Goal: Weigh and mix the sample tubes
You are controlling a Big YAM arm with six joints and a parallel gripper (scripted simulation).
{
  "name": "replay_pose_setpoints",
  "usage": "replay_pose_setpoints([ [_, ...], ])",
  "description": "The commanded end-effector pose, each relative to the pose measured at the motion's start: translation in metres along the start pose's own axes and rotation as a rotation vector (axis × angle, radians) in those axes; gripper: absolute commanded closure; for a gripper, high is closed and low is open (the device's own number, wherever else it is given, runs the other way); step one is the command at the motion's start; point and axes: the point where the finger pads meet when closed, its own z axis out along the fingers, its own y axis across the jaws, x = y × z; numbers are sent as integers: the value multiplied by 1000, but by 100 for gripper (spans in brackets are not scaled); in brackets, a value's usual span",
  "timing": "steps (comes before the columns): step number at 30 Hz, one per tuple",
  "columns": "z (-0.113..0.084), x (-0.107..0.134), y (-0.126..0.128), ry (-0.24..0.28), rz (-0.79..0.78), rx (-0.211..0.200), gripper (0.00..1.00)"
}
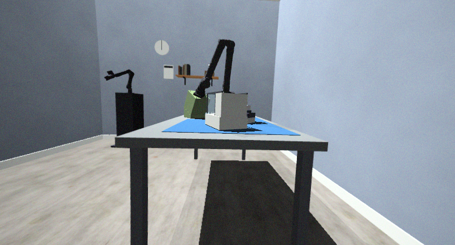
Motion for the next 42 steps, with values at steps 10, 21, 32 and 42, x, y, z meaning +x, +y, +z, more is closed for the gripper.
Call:
replay_pose_setpoints([
  [10, -10, -2, 1, -15, 2, -4, 91],
  [21, -15, -2, 1, -16, 2, -3, 91],
  [32, -20, -1, 1, -14, 1, -3, 91],
  [42, -24, -1, 1, -14, 1, -3, 91],
])
